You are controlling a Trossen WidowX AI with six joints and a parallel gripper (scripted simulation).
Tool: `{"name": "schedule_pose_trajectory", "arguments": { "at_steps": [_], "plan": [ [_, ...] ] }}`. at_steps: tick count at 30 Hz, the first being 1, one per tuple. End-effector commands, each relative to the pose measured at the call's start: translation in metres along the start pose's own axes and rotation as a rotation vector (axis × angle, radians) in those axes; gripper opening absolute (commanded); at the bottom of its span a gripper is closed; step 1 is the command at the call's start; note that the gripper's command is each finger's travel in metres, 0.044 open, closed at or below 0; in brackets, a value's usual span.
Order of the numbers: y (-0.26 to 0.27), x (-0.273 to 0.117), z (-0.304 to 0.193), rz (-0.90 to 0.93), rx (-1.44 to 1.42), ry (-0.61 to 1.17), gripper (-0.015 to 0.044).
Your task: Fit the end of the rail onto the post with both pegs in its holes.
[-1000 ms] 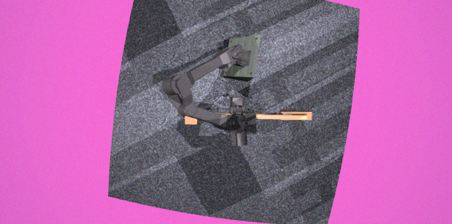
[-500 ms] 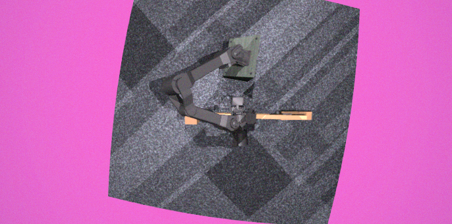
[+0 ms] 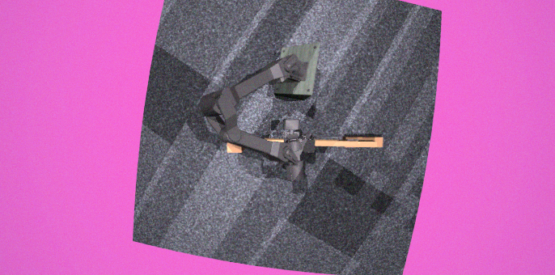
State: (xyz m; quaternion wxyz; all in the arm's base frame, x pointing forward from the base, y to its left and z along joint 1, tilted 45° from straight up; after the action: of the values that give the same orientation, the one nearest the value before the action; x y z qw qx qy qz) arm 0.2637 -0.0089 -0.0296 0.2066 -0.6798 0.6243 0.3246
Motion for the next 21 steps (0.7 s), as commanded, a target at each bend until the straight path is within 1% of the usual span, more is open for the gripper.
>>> {"name": "schedule_pose_trajectory", "arguments": {
  "at_steps": [1, 21],
  "plan": [
    [-0.002, -0.007, 0.000, -0.014, 0.001, -0.008, 0.0000],
    [-0.003, -0.017, 0.000, -0.014, 0.001, -0.008, 0.0000]
  ]
}}
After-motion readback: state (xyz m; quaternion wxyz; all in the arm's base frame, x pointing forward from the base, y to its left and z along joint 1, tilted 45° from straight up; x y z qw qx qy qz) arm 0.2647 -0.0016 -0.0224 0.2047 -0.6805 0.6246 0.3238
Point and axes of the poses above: the point midway between the two fingers, 35 mm back from their tips, its own x axis out along the fingers, its own y axis across the jaws, z = x × y, the point moved 6 cm from there along -x, back along the fingers, and after that the axes turned 2 degrees about -x, right-handed, at the moved point
